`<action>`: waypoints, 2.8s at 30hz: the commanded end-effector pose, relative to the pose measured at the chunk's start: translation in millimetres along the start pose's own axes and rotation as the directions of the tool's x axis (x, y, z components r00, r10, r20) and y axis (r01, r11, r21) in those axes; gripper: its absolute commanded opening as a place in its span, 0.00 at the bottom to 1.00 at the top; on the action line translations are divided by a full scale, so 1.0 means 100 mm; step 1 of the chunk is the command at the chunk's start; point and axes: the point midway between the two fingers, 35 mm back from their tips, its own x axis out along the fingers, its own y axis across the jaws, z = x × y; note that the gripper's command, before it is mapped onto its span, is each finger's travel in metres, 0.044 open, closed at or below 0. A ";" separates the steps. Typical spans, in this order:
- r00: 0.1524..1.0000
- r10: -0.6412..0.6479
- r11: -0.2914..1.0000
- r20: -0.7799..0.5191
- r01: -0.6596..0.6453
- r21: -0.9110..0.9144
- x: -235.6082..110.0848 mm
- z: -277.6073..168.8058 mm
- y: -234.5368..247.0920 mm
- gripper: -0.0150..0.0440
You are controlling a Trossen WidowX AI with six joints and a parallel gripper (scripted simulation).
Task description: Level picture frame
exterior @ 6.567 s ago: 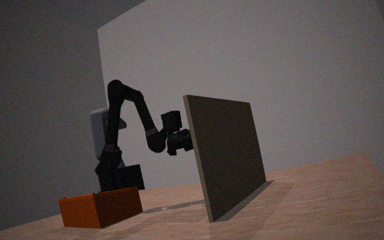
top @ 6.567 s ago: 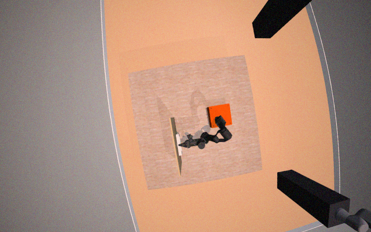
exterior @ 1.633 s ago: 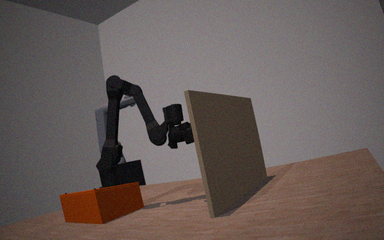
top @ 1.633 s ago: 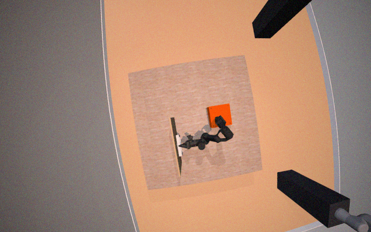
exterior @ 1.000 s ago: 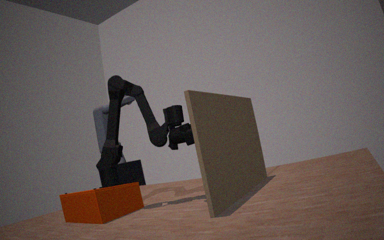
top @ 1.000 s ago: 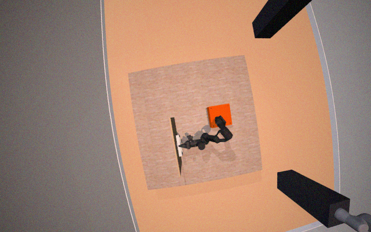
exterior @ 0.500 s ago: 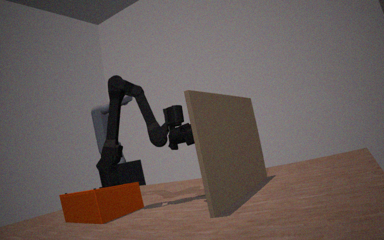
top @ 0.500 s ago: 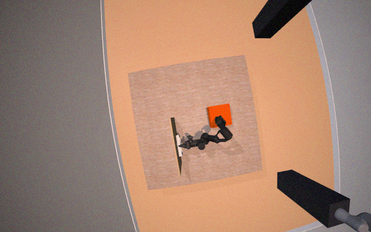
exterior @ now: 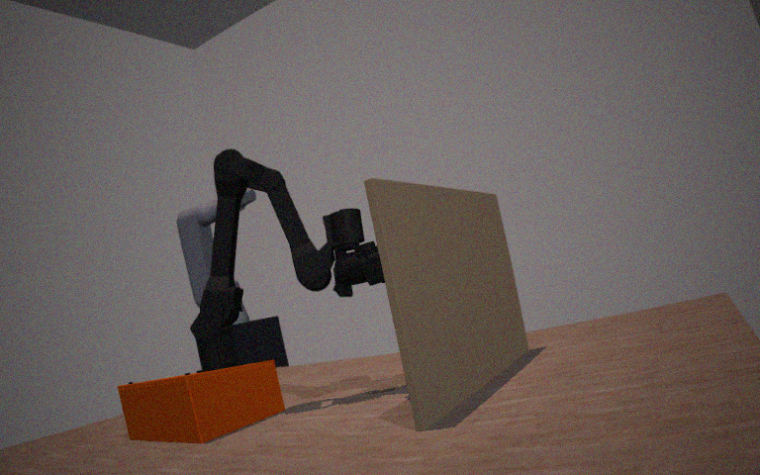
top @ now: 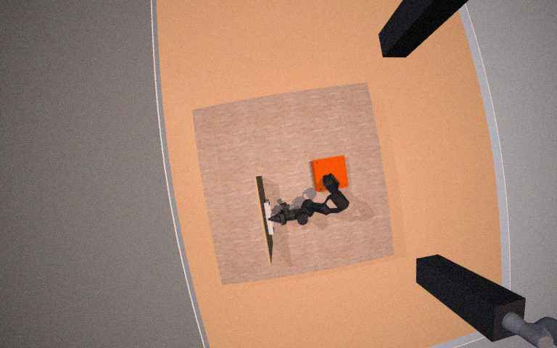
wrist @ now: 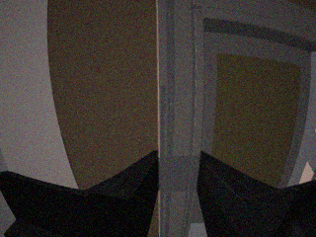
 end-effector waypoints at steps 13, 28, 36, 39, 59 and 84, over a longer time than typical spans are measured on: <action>1.000 0.001 0.995 0.001 -0.001 -0.097 0.00 0.00 -0.01 0.25; 1.000 0.000 0.996 0.000 0.000 -0.086 0.00 0.00 -0.01 0.69; 1.000 -0.003 0.999 0.004 0.003 0.047 -0.81 -0.04 -0.04 0.69; 1.000 -0.003 0.997 0.005 0.002 0.080 -1.00 0.00 -0.05 0.69; 1.000 -0.014 0.997 0.007 0.013 0.080 -1.85 -0.06 0.33 0.69; 1.000 -0.010 0.997 0.007 0.009 0.081 -1.93 -0.02 0.36 0.69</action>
